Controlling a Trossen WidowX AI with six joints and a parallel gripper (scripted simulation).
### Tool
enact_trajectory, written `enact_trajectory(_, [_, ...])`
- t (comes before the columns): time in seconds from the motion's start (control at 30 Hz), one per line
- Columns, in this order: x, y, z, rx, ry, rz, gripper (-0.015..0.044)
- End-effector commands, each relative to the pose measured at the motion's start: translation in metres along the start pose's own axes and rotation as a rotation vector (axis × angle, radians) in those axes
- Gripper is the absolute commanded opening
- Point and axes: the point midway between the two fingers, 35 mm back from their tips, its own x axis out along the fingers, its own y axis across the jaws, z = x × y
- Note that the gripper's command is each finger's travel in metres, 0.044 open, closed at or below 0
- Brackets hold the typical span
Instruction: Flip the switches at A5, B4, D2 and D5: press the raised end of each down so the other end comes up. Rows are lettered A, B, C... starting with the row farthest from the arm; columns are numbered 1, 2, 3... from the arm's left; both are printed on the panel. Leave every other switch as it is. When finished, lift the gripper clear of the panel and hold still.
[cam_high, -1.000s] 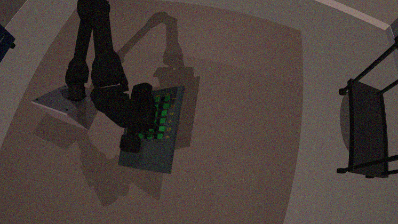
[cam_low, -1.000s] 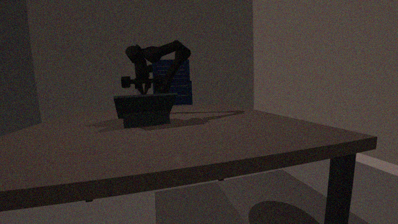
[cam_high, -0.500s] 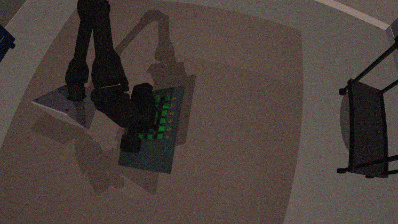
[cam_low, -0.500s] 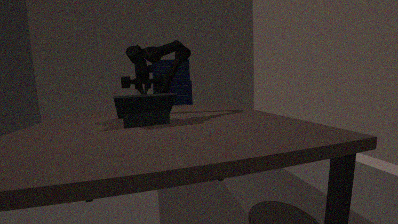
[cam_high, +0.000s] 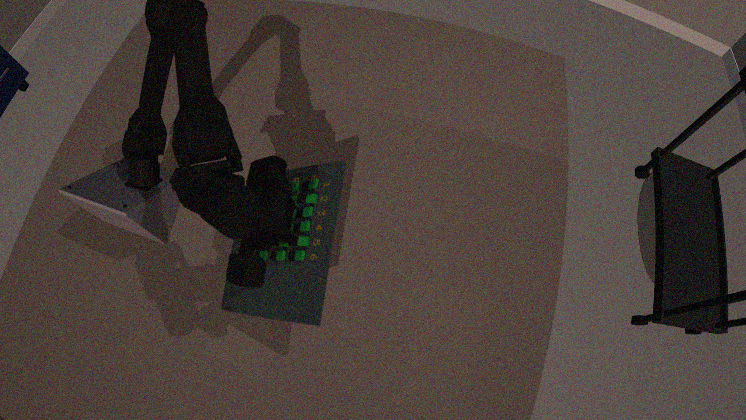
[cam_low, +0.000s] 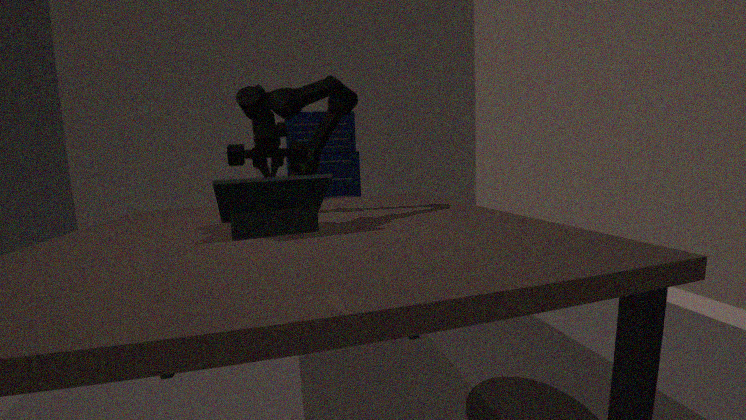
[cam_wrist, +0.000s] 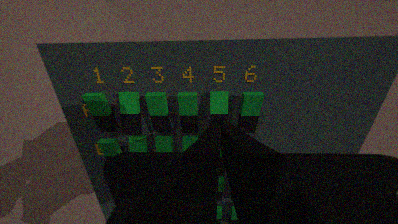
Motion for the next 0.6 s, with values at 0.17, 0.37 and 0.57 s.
enact_trajectory(0.17, [0.0026,0.0001,-0.0018,0.007,0.005,0.0,0.0])
enact_trajectory(0.37, [0.0034,0.0001,-0.0018,0.007,0.005,0.0,0.0])
enact_trajectory(0.57, [0.0042,0.0001,-0.0018,0.007,0.005,0.0,0.0])
